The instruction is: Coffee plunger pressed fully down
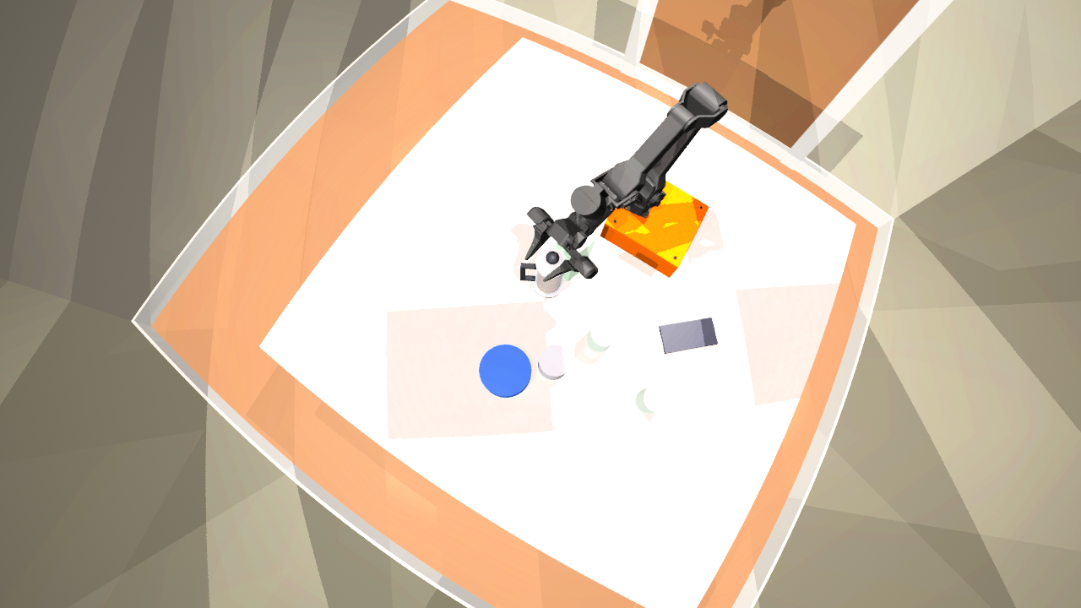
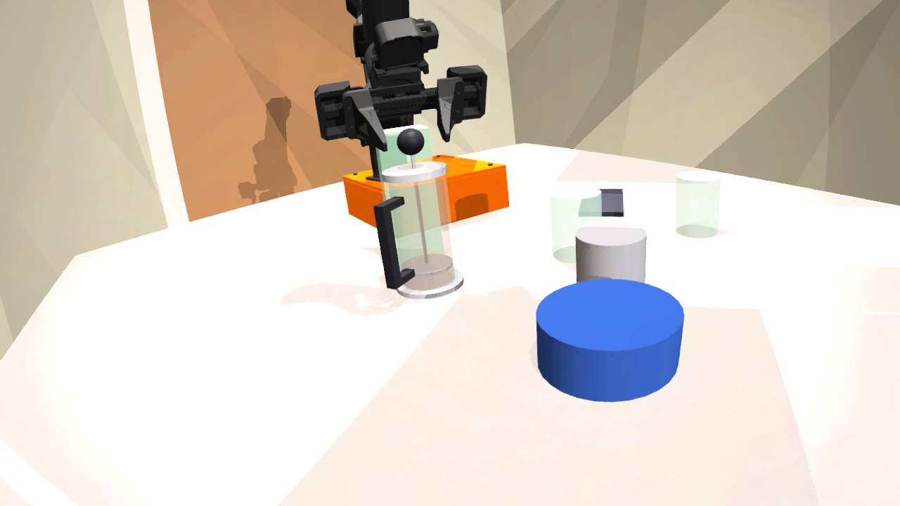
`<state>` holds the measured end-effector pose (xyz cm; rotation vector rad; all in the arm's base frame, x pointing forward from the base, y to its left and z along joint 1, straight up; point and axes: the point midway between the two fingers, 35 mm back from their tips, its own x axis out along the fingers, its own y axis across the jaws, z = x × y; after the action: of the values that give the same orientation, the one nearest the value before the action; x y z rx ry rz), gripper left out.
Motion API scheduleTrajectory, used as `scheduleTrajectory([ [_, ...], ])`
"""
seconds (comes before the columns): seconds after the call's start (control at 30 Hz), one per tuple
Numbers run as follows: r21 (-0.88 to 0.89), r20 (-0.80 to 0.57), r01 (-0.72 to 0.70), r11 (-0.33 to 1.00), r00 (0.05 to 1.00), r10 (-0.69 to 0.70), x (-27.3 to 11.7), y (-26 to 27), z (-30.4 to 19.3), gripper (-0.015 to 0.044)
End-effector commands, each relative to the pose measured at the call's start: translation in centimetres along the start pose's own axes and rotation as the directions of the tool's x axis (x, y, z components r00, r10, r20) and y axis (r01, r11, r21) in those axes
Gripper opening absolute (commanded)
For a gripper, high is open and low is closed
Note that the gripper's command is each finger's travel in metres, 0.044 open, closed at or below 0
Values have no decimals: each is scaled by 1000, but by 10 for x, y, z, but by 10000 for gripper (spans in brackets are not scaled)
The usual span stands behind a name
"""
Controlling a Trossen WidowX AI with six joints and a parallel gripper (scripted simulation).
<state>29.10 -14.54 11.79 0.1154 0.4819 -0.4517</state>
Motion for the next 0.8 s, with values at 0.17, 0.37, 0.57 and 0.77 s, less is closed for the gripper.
scheduleTrajectory([
  [0.17,0,-1,0,1000,1000,0,0,0,0,440],
  [0.37,-6,1,-2,1000,1000,2,-14,0,15,440],
  [0.57,0,-17,-4,1000,1000,4,-68,1,46,440],
  [0.77,1,-19,-4,1000,1000,4,-75,1,46,440],
])
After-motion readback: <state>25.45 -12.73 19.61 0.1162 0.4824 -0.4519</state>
